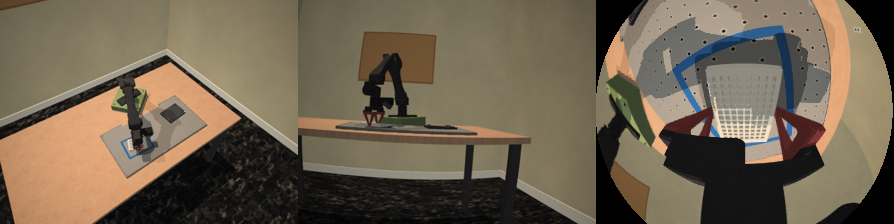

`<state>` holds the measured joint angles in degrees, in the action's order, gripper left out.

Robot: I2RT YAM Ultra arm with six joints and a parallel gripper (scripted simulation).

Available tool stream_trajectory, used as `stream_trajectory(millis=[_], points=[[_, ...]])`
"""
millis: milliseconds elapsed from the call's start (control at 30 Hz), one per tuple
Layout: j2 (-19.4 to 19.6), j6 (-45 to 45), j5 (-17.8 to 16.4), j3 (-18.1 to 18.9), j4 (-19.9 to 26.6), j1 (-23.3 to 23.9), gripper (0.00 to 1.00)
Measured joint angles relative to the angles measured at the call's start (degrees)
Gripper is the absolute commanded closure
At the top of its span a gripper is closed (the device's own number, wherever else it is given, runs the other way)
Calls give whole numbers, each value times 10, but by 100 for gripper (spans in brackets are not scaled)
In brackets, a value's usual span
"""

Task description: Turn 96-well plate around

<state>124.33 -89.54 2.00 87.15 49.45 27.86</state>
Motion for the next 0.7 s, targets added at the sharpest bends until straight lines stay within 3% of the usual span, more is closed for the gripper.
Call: stream_trajectory(millis=[700], points=[[-3,0,0,5,19,0,0]])
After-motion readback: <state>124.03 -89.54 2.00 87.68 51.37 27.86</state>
